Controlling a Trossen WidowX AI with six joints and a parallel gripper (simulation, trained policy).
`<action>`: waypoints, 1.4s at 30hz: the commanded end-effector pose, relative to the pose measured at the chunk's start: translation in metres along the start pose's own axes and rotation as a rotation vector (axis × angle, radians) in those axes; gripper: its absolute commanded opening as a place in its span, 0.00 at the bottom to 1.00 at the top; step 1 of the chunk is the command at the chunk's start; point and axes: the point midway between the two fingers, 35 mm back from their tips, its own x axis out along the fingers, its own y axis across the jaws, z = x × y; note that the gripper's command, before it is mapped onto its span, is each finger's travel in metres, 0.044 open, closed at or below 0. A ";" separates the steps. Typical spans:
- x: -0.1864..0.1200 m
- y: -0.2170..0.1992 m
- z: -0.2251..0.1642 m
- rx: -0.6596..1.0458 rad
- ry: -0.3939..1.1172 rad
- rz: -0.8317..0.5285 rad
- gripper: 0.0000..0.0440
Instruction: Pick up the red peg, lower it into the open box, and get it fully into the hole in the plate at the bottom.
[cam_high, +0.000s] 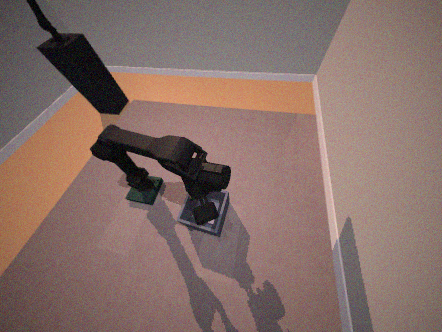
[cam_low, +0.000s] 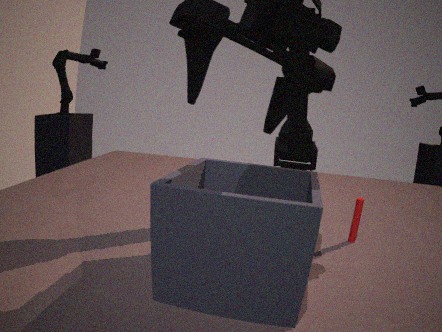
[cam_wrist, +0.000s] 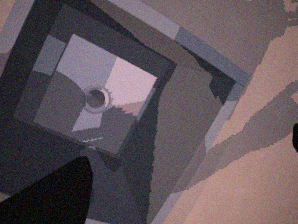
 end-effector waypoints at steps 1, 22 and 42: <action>-0.008 0.021 0.007 0.118 -0.039 0.027 1.00; -0.032 0.148 0.007 0.802 -0.030 0.270 1.00; -0.026 0.252 -0.044 1.381 0.248 0.352 1.00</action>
